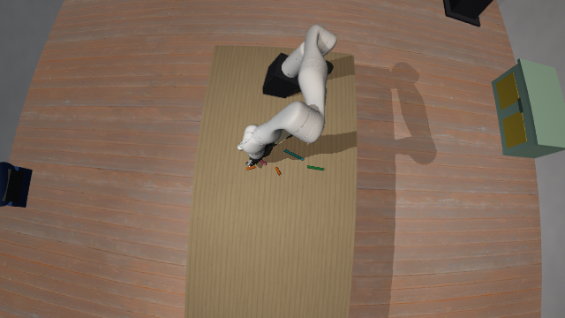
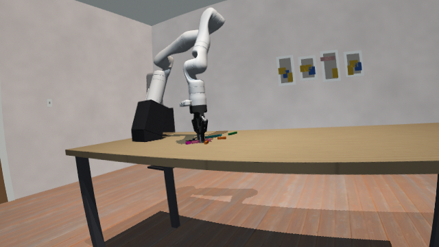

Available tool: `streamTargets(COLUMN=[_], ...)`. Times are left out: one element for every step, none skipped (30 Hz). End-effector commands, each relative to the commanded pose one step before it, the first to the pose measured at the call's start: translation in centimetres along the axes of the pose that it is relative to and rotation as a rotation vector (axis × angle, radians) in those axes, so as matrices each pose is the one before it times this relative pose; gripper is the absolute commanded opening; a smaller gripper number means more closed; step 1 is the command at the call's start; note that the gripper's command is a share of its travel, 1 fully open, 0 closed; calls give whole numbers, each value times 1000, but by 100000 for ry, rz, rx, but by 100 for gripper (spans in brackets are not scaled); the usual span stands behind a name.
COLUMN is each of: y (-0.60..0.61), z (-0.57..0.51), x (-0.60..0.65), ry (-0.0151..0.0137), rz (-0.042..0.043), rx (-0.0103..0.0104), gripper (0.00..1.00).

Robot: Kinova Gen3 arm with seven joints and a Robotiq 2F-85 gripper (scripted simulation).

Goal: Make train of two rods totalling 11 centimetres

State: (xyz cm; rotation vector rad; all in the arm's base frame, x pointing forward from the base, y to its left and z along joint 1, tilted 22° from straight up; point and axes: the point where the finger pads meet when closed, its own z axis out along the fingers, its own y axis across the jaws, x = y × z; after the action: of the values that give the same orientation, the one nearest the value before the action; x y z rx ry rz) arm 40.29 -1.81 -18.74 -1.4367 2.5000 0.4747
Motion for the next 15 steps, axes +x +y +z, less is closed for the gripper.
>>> streamTargets(y=[-413, 0, 0, 0, 0, 0, 0, 0, 0, 0, 0, 0, 0, 0, 0], z=[-11, 0, 0, 0, 0, 0, 0, 0, 0, 0, 0, 0, 0, 0, 0], x=[124, 0, 0, 0, 0, 0, 0, 0, 0, 0, 0, 0, 0, 0, 0], ry=[249, 0, 0, 0, 0, 0, 0, 0, 0, 0, 0, 0, 0, 0, 0], rz=[-228, 0, 0, 0, 0, 0, 0, 0, 0, 0, 0, 0, 0, 0, 0], rx=[1015, 0, 0, 0, 0, 0, 0, 0, 0, 0, 0, 0, 0, 0, 0], gripper=[24, 24, 24, 24, 24, 24, 5, 5, 5, 5, 5, 5, 5, 5, 5])
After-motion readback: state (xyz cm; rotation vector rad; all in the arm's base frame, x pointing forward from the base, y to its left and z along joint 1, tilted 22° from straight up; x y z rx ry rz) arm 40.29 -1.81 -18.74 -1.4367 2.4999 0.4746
